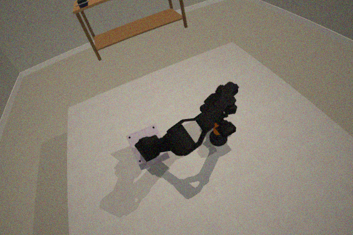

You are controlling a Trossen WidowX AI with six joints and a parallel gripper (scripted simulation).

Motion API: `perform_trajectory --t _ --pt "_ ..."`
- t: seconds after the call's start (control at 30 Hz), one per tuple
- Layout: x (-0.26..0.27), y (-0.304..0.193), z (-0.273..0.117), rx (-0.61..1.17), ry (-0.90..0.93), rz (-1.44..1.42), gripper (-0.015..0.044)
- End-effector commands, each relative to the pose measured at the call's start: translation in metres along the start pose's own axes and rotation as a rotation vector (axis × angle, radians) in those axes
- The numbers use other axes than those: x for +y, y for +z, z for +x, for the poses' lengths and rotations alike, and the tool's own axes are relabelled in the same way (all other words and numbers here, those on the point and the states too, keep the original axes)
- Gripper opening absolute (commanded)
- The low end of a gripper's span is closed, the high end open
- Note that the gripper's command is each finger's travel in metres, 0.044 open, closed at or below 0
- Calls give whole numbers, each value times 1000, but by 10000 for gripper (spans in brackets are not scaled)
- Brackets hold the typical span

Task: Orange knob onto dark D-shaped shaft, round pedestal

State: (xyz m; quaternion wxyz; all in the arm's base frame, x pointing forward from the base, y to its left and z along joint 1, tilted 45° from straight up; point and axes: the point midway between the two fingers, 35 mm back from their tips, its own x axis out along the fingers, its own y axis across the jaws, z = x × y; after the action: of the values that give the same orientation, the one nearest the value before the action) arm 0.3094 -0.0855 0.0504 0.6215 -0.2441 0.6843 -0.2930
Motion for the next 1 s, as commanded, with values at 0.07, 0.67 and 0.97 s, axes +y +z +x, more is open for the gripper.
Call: perform_trajectory --t 0.07,0.67,0.97 --pt "0 -2 -4 -4 -3 -25 0" --pt "0 0 -1 -4 -3 -209 0" --pt "0 -1 1 -4 -3 -209 0"
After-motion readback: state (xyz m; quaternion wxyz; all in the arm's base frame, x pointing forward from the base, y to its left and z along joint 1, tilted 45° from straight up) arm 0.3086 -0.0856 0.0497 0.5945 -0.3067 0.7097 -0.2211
